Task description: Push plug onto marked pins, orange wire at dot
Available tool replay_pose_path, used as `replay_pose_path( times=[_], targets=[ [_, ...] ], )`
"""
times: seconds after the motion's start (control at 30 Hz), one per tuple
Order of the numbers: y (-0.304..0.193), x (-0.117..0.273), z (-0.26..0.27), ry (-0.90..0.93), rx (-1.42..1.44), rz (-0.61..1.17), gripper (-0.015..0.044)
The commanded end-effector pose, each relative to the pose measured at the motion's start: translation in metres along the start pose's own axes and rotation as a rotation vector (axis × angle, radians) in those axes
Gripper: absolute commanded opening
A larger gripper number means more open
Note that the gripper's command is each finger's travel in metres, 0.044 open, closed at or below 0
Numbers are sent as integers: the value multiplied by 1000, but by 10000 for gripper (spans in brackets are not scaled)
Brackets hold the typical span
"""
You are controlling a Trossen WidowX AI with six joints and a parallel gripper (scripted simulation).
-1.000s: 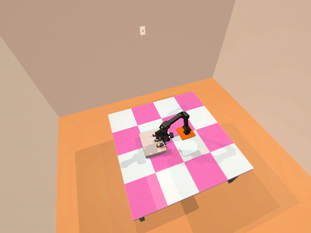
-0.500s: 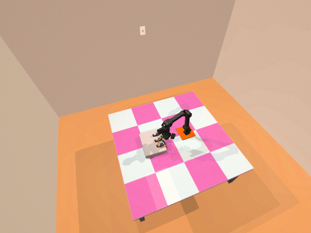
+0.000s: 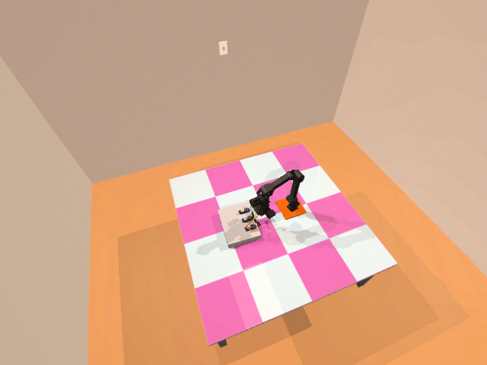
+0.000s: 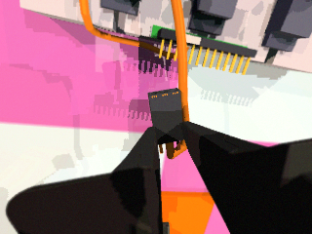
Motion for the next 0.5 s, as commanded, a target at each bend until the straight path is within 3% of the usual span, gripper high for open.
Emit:
replay_pose_path(
  times=[0.0, 0.2, 0.47],
  targets=[
    [-12, -5, 0, 0, -125, 17, 0],
    [-25, -8, 0, -2, -309, 17, 0],
    [-24, -28, 0, -2, -315, 17, 0]
  ],
)
Point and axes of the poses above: the point midway between the two fingers, 35 mm back from their tips, its own x axis back along the fingers, its own z axis across the jaws, y = z × x, the point moved 2 cm from there along x, back along the fingers, and after that the axes turned 7 degrees about x, right-handed, at the moved point
